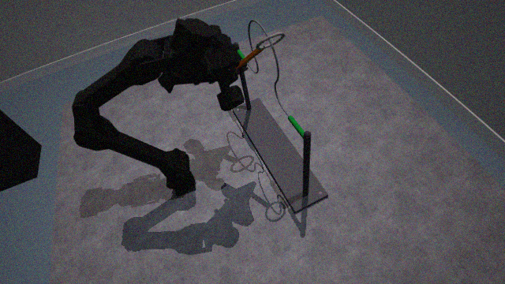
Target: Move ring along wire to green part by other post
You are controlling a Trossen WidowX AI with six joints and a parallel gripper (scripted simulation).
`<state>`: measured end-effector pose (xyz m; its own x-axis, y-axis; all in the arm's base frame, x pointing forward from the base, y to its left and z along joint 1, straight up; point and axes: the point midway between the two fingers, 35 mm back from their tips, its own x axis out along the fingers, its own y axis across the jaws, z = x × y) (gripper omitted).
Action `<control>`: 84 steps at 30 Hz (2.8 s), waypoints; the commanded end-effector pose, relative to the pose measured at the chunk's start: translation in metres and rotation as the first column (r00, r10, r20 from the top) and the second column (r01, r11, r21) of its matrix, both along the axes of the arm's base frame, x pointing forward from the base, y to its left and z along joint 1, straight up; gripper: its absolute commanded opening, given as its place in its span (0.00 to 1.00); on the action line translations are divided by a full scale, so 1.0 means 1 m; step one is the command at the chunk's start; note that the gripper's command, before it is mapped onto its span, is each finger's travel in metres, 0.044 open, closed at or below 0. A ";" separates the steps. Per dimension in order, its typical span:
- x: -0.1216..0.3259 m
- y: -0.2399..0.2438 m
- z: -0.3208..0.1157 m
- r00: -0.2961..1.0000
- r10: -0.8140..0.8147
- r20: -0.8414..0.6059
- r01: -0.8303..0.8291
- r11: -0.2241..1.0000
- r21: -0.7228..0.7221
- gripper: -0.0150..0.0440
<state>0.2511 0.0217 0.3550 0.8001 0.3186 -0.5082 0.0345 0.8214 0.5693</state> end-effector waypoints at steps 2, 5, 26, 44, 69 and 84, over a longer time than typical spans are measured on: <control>0.000 -0.002 -0.001 1.000 -0.001 0.009 0.001 0.997 -0.071 0.00; 0.000 -0.004 -0.002 1.000 -0.001 0.013 0.002 0.994 -0.111 0.00; 0.001 -0.014 -0.006 0.999 0.001 0.041 0.014 0.923 -0.384 0.00; 0.002 -0.023 -0.008 0.998 0.010 0.063 0.029 0.804 -0.594 0.00; 0.003 -0.036 -0.006 0.995 0.033 0.089 0.055 0.562 -0.825 0.00; 0.003 -0.044 -0.003 0.994 0.051 0.100 0.073 0.384 -0.921 0.00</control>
<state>0.2546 -0.0204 0.3509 0.8595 -0.2861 -0.4236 0.0406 0.8643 -0.5014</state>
